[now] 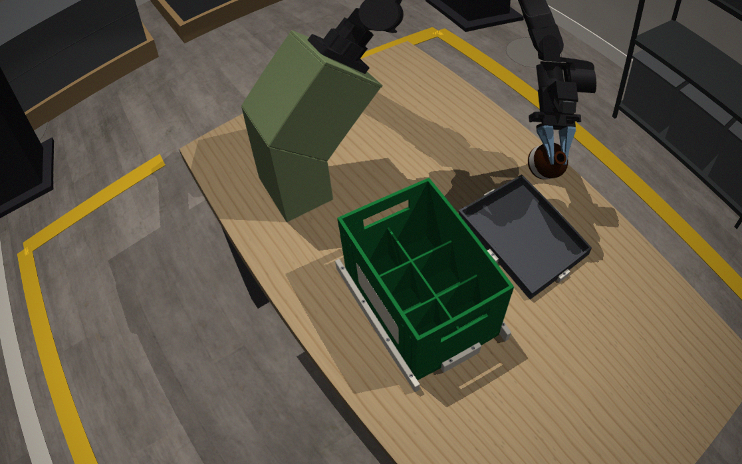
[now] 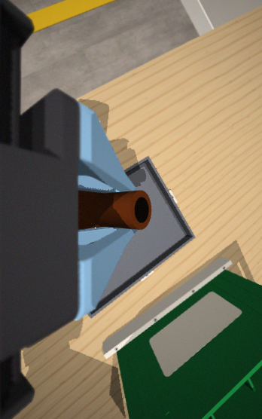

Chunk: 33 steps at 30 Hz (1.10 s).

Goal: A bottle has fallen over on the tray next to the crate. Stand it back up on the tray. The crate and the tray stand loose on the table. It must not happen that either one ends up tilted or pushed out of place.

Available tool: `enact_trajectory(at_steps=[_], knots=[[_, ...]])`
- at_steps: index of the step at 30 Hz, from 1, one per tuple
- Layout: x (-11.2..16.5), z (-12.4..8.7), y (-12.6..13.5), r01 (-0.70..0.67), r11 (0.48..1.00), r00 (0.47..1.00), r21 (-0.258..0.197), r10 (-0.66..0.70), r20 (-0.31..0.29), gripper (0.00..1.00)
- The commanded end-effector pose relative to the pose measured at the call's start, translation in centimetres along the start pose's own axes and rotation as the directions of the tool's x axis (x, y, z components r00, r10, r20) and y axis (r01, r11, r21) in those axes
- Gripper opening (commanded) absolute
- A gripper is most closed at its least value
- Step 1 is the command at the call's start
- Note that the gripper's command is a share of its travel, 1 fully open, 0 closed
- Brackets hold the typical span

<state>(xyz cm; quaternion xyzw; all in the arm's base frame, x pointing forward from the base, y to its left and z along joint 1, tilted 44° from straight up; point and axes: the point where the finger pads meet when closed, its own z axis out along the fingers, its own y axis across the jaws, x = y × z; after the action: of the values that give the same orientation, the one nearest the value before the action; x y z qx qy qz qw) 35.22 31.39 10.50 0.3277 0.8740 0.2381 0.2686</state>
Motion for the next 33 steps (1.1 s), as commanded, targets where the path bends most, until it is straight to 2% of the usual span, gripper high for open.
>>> enact_trajectory(at_steps=[1, 22, 33], knots=[[-0.43, -0.29, 0.67, -0.016, 1.000, 1.000, -0.019, 0.017, 0.013, 0.00], [0.17, -0.23, 0.69, -0.010, 1.000, 1.000, -0.020, 0.010, 0.013, 0.00], [-0.04, -0.21, 0.63, -0.015, 1.000, 0.997, -0.018, 0.016, 0.070, 0.00]])
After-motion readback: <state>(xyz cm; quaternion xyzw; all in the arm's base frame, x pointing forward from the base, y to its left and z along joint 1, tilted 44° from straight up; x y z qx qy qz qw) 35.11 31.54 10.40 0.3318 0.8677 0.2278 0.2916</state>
